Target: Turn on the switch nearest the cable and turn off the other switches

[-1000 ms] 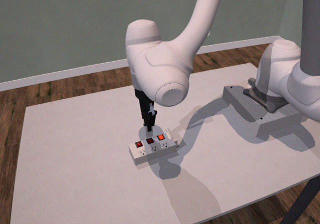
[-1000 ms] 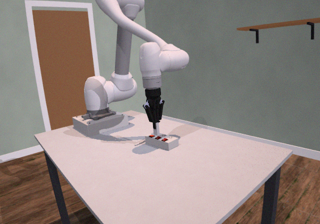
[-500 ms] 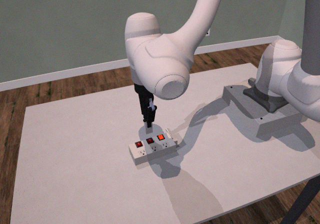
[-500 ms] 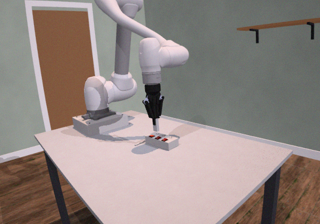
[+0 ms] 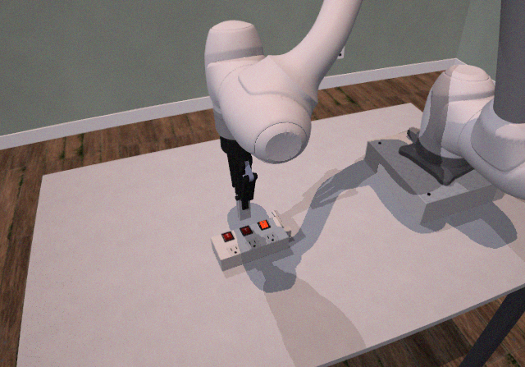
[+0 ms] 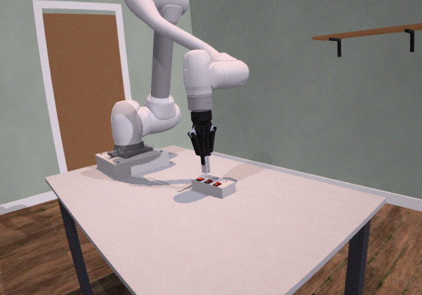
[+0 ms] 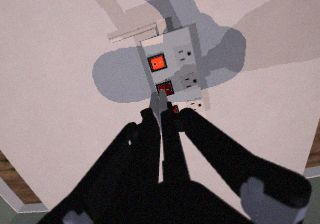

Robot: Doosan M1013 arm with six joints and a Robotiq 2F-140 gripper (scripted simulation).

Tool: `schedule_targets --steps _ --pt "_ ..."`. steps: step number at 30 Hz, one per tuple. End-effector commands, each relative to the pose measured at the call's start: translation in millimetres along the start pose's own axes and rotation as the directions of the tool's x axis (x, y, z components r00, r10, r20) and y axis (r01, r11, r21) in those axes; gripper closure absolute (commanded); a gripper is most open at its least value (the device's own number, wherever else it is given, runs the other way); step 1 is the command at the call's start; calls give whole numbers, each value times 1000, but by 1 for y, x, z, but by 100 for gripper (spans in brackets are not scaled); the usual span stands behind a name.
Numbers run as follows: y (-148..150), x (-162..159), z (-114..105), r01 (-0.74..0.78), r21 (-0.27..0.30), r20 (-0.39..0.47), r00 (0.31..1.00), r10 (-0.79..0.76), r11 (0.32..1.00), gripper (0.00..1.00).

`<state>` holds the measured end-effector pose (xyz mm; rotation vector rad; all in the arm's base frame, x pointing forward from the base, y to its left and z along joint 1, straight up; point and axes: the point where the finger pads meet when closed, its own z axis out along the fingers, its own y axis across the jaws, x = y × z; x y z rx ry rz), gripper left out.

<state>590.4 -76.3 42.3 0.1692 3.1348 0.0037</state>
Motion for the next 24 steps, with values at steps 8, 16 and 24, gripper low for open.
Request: schedule_targets --steps 8,16,24 --pt "0 0 -9 0 0 0 1000 0 1000 0" --pt "0 0 -40 0 0 0 1000 0 1000 0" --pt "0 0 -76 0 0 0 1000 0 1000 0"
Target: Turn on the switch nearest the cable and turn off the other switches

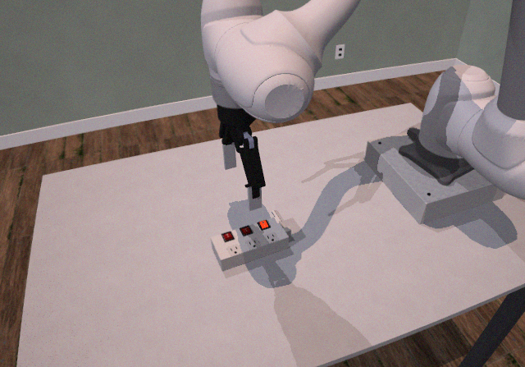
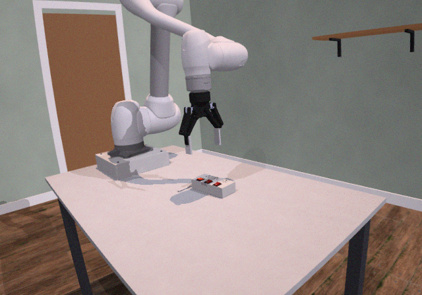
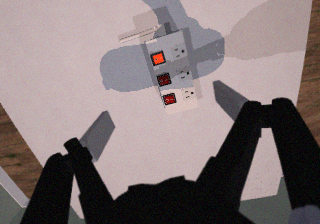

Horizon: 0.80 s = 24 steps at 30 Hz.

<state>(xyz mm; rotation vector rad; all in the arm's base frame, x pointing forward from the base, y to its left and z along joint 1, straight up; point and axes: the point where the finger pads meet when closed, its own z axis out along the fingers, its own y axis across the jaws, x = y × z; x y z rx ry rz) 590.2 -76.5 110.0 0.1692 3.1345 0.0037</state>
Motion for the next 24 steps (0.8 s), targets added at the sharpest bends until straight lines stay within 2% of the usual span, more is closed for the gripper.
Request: schedule_targets --steps 1,7,24 --pt "0 0 -8 0 0 0 1000 0 1000 0" --pt "0 0 -16 0 0 0 1000 0 1000 0" --pt "0 0 -16 0 0 0 1000 0 1000 0"
